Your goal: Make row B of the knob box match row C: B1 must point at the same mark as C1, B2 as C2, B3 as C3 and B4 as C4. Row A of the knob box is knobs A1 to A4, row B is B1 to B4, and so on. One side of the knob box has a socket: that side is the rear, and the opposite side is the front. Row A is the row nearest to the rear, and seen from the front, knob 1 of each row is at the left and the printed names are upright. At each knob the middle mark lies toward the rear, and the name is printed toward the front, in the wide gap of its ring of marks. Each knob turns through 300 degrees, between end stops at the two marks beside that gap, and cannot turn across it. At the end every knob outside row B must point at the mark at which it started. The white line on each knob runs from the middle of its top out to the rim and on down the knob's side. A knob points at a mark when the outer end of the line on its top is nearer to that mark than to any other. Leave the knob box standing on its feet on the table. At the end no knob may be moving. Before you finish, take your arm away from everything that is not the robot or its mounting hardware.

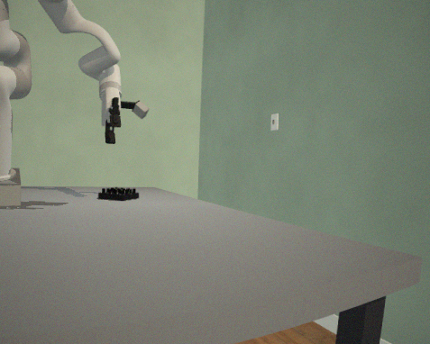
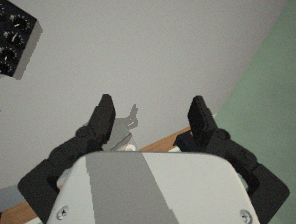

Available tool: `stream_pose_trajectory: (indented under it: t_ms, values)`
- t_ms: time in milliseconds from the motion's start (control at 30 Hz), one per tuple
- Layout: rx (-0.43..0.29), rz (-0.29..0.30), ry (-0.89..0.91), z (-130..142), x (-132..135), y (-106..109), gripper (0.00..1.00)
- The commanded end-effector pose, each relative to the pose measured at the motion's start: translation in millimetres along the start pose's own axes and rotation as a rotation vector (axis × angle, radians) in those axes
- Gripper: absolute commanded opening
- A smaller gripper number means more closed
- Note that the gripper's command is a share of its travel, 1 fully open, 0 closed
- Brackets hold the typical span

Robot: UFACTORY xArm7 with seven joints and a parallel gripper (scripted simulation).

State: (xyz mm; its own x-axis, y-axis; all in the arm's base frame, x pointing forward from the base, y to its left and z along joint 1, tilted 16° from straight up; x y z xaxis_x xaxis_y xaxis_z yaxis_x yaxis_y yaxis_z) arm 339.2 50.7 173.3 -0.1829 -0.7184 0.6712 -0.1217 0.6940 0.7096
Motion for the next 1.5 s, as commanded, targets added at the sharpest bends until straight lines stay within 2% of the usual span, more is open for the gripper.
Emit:
stream_pose_trajectory:
  t_ms: [0, 100, 167, 200, 267, 333, 367, 633, 733, 867, 1467]
  values:
    - [0.001, -0.063, 0.142, -14.7, -34.7, -11.7, 1.00]
    - [0.003, -0.112, 0.226, -18.7, -55.9, -17.5, 1.00]
    - [0.003, -0.112, 0.226, -18.7, -55.9, -17.5, 1.00]
    - [0.007, -0.164, 0.306, -21.4, -77.4, -23.0, 1.00]
    - [0.008, -0.176, 0.324, -21.8, -82.4, -24.2, 1.00]
    - [0.012, -0.224, 0.392, -22.8, -101.7, -28.6, 1.00]
    - [0.013, -0.231, 0.401, -22.9, -104.1, -29.1, 1.00]
    - [0.038, -0.410, 0.614, -19.0, -170.7, -40.7, 1.00]
    - [0.039, -0.419, 0.623, -18.6, -173.6, -41.1, 1.00]
    - [0.056, -0.508, 0.710, -13.2, -203.9, -44.2, 1.00]
    - [0.059, -0.521, 0.722, -12.3, -208.3, -44.6, 1.00]
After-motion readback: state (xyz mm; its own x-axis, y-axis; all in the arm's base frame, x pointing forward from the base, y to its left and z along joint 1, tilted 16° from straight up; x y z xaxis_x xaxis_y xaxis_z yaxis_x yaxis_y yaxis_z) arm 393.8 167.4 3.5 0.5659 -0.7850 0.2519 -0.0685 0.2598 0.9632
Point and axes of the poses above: the point where the finger pads meet when closed, its own y axis back along the fingers, its own x axis across the jaws, z = x × y, the point moved 2 cm from there along y, back along the fingers, and after that the axes turned 14 degrees about -y, right-handed, at the moved point
